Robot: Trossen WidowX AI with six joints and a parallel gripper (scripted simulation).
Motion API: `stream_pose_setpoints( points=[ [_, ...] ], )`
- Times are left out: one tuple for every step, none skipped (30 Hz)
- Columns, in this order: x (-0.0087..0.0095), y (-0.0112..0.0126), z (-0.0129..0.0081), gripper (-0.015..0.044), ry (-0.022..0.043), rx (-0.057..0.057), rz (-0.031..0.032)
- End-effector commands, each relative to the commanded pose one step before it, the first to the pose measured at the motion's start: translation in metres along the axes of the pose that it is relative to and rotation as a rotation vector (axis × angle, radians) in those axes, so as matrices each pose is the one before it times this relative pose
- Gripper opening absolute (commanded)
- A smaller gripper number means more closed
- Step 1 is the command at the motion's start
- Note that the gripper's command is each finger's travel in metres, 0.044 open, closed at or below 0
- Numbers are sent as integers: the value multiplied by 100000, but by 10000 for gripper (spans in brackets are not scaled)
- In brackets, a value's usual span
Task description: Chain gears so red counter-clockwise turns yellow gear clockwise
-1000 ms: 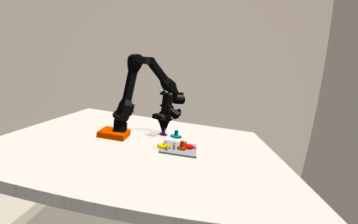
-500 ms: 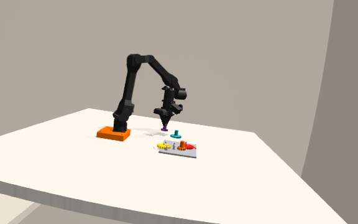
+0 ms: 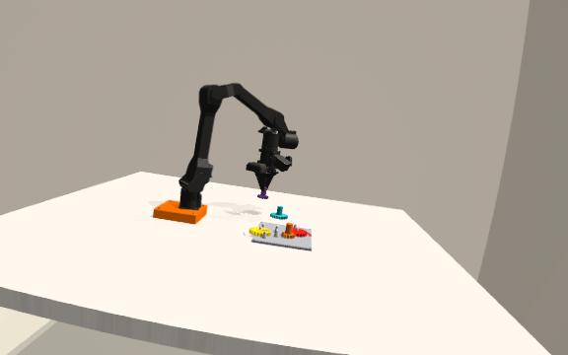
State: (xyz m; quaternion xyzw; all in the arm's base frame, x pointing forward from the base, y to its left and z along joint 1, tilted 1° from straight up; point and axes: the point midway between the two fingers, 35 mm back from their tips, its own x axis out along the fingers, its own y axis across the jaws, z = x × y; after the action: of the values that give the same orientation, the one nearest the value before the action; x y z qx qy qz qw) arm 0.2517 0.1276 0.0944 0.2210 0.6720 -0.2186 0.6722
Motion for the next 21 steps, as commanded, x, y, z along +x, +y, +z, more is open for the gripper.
stream_pose_setpoints(
  points=[
    [-1010, 110, 124, 0, -527, -343, 686],
    [-223, -5, 8, 0, 14, 39, -6],
    [-223, -6, 7, 0, 14, 39, -6],
    [-223, -8, 6, 0, 14, 39, -6],
    [-224, -10, 5, 0, 14, 39, -6],
    [-224, -12, 4, 0, 14, 39, -6],
    [-224, -14, 3, 0, 14, 39, -6],
    [-224, -15, 2, 0, 14, 39, -7],
    [-224, -17, 1, 0, 15, 39, -7],
    [-224, -19, 0, 0, 15, 39, -7],
    [-225, -21, -1, 0, 15, 39, -7],
    [-225, -22, -2, 0, 15, 39, -7],
    [-225, -24, -3, 0, 15, 39, -7],
    [-225, -26, -4, 0, 15, 39, -8],
    [-225, -28, -5, 0, 15, 39, -8],
    [-225, -30, -6, 0, 15, 39, -8],
    [-225, -31, -7, 0, 15, 39, -8],
    [-225, -33, -8, 0, 15, 39, -8],
    [-225, -35, -8, 0, 15, 39, -8],
    [-225, -37, -9, 0, 16, 39, -9],
    [-225, -39, -10, 0, 16, 39, -9]
  ],
)
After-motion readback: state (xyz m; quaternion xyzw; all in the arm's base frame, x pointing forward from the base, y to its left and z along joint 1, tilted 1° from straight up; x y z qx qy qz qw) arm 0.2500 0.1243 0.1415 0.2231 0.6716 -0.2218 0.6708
